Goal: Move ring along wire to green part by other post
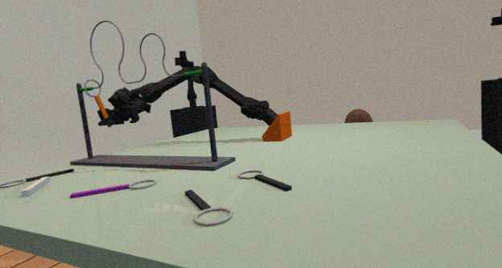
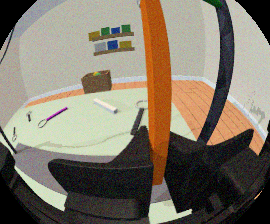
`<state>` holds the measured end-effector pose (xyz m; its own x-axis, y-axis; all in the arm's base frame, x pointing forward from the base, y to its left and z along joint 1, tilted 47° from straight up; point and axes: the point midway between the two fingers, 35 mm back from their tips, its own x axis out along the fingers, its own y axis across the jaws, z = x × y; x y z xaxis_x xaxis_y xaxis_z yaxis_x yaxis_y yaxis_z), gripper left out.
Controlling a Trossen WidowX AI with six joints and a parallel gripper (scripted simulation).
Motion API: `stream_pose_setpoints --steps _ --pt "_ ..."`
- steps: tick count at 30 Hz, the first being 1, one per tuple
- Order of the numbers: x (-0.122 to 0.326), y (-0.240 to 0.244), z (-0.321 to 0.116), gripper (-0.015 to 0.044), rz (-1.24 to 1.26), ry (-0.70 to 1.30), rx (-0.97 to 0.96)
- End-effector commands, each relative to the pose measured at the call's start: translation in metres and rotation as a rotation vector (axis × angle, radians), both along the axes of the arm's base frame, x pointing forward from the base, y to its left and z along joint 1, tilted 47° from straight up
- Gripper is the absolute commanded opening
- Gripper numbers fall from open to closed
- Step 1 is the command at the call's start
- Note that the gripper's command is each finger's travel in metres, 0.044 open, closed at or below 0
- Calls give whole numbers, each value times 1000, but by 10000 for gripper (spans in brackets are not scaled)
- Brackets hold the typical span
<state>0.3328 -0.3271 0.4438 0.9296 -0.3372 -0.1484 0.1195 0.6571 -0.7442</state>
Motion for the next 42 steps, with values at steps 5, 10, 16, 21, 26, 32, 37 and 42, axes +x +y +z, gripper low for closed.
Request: stream_pose_setpoints --steps 5,10,16,21,26,32,37,42 --pt "-16 13 -5 -150 -106 97 31" --pt "-23 23 -9 -150 -164 151 70" --pt "-23 31 -18 -150 -160 152 126" --pt "-21 40 -26 -150 -152 149 192" --pt "-19 51 -35 -150 -141 145 278" --pt "-17 67 -45 -150 -125 137 401" --pt "-15 80 -52 -150 -113 131 499" --pt "-12 97 -57 -150 -97 123 620"
